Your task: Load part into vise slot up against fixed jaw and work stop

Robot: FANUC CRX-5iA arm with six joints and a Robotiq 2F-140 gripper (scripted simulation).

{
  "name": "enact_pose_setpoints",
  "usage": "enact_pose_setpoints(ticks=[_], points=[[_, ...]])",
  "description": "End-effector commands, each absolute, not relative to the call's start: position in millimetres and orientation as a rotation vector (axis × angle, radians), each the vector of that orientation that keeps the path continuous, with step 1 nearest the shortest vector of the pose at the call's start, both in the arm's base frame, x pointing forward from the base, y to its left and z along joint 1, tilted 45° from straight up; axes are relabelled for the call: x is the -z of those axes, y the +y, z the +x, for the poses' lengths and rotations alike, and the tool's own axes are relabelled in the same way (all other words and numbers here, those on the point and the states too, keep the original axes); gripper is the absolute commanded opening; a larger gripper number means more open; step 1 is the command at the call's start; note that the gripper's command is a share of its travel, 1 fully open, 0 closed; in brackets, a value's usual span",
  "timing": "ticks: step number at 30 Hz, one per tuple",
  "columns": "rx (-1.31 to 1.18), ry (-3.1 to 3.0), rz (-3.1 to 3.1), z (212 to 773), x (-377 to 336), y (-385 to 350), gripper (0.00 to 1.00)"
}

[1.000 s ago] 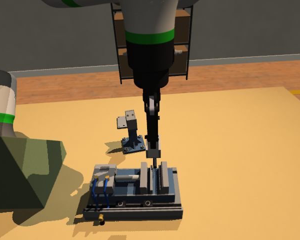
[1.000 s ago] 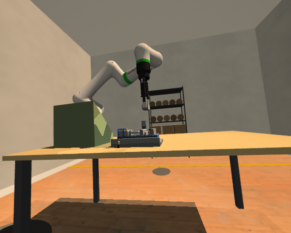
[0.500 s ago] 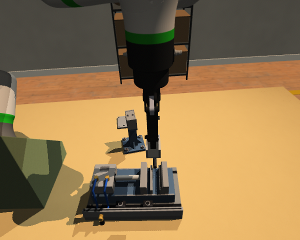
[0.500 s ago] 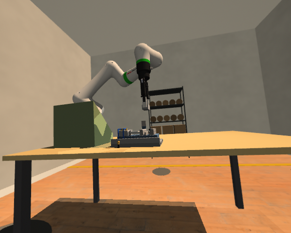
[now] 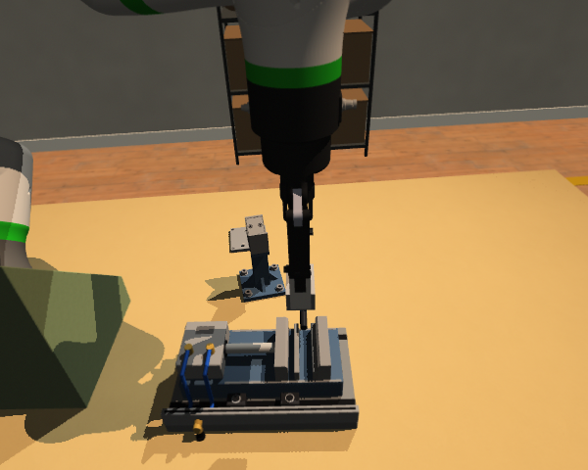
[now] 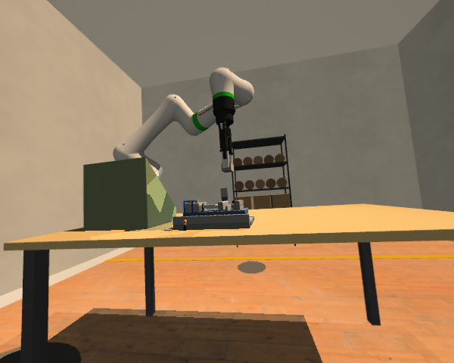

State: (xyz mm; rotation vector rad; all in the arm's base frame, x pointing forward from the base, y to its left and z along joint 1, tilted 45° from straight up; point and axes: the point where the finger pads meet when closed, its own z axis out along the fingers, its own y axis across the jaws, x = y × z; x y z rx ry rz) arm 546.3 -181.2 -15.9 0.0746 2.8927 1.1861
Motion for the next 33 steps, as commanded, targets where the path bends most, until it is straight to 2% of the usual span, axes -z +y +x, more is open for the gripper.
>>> enact_pose_setpoints(ticks=[1,33], points=[[-1.186,2.893,0.075,546.4,16.7,-180.6,0.00],[-1.186,2.893,0.076,548.1,42.8,-154.9,0.00]])
